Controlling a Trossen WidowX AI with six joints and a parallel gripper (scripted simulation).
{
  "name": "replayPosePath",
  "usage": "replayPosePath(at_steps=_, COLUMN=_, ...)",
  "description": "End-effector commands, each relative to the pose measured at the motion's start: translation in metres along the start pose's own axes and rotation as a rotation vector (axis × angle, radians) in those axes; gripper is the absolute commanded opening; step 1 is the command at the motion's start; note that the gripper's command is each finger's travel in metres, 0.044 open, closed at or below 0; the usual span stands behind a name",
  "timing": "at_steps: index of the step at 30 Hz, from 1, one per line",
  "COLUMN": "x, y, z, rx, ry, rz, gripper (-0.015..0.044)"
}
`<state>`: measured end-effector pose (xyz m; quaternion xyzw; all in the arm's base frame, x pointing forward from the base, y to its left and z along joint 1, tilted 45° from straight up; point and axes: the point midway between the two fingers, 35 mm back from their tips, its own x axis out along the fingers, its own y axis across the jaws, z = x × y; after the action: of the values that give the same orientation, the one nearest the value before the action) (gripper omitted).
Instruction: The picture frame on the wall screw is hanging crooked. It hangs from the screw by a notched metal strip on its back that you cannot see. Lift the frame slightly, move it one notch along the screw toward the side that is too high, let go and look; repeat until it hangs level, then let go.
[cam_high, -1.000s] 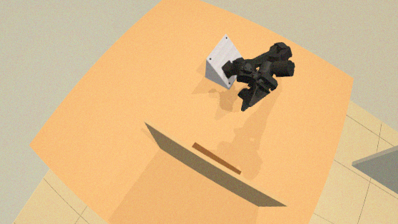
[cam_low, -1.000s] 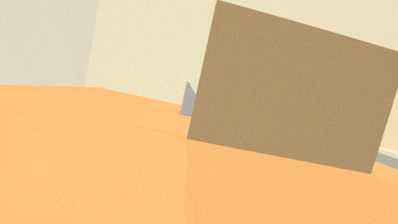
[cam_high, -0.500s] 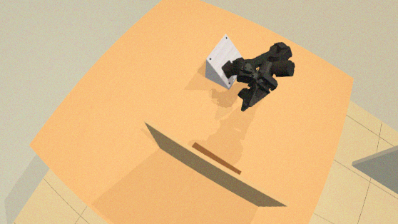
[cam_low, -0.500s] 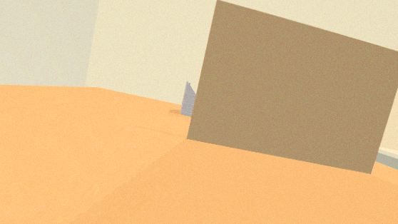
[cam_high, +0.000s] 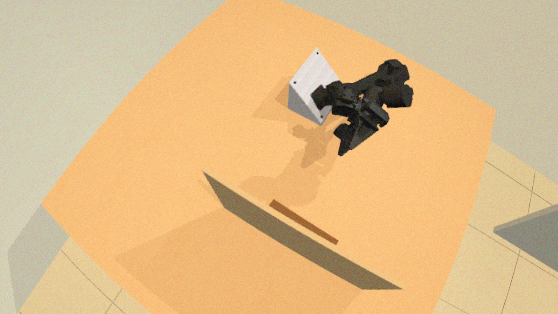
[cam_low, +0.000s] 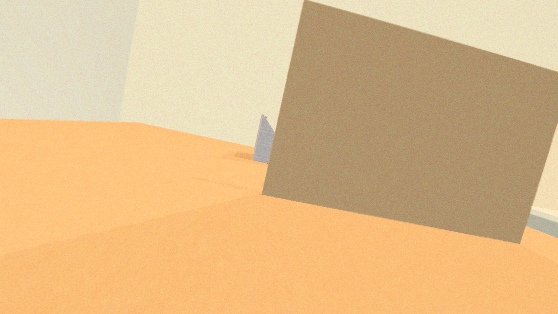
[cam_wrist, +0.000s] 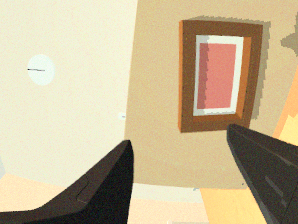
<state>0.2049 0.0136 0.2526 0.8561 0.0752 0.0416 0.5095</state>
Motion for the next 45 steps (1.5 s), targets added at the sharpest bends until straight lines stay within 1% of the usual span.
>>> replayPosePath(at_steps=1, x=0.000, y=0.000, z=0.000, rx=-0.002, ry=0.003, rz=-0.002, gripper=0.0260)
replayPosePath(at_steps=38, x=0.000, y=0.000, z=0.000, rx=-0.002, ry=0.003, rz=-0.002, gripper=0.0260)
replayPosePath(at_steps=40, x=0.005, y=-0.001, z=0.000, rx=0.009, ry=0.000, rz=0.000, gripper=0.0260)
replayPosePath(at_steps=45, x=0.044, y=-0.016, z=-0.003, rx=0.078, ry=0.004, rz=0.003, gripper=0.0260)
